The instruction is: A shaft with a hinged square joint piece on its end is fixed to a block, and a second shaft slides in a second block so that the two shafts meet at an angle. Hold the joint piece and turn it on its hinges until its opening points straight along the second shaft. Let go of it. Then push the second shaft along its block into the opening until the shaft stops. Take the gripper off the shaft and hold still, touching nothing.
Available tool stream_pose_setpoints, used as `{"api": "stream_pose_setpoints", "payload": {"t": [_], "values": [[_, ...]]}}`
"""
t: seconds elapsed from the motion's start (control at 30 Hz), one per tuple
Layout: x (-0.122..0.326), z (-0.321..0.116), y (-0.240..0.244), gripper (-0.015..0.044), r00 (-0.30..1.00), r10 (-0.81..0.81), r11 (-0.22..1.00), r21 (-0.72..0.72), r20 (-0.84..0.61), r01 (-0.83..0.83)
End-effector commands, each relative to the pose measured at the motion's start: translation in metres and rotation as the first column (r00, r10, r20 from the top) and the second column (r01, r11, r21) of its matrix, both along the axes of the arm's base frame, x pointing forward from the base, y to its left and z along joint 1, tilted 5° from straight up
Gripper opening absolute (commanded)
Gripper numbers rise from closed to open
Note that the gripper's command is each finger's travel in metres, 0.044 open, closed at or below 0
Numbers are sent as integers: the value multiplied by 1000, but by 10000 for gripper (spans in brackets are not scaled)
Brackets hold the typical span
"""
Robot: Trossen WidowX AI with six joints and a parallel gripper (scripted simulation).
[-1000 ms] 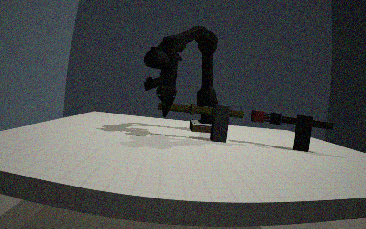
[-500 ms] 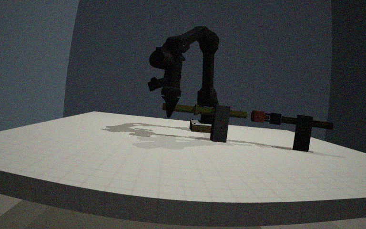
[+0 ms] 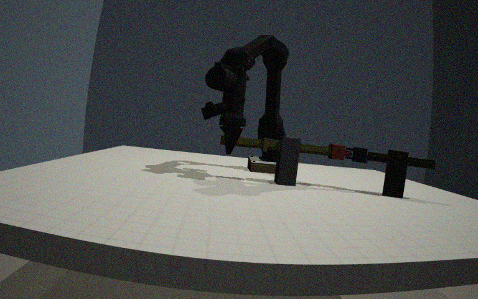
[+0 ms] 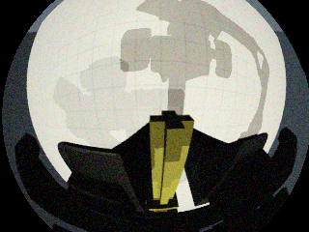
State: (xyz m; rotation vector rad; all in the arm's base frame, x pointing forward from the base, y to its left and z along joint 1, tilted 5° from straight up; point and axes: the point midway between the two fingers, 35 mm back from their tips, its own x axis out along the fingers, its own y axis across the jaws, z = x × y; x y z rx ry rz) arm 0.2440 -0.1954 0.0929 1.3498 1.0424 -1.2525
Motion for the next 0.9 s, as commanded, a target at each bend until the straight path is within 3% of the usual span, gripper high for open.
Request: {"api": "stream_pose_setpoints", "payload": {"t": [0.0, 0.87], "values": [[1, -1, 7, 0, 1000, -4, 1000, -2, 1, 4], [6, -1, 36, 0, 1000, -4, 1000, 0, 0, 4]]}}
